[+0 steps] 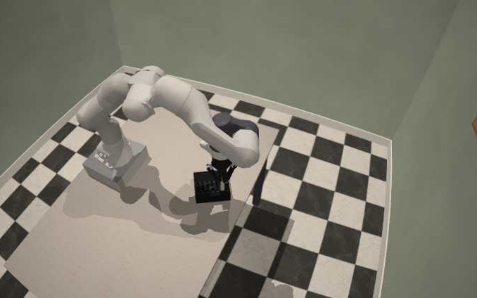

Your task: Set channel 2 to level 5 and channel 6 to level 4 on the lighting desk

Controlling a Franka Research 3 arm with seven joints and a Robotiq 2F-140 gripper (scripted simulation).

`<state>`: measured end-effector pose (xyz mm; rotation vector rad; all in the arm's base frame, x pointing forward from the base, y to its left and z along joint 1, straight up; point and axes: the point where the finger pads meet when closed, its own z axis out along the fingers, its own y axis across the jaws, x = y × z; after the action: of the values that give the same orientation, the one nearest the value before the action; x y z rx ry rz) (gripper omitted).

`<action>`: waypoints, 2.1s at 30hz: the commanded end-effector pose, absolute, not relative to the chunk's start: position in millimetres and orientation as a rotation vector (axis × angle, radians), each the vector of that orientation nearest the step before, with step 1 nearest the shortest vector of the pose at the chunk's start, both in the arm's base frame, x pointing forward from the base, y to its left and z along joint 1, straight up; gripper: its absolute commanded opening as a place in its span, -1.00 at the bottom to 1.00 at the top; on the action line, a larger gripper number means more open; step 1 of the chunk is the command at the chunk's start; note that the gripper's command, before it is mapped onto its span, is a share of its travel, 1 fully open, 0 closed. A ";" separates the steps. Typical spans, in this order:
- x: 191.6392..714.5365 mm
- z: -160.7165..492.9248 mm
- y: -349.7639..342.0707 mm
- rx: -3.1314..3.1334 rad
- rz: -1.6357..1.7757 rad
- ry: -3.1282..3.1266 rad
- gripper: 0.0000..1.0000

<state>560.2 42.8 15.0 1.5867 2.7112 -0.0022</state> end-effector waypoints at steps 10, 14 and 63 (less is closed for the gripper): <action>559.2 14.9 45.8 1.588 -0.001 2.711 -1.00; 559.2 14.9 45.8 1.588 -0.001 2.711 -1.00; 562.2 53.5 40.6 1.588 -0.001 2.711 -1.00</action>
<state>565.0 40.8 47.5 1.5861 2.7023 0.0055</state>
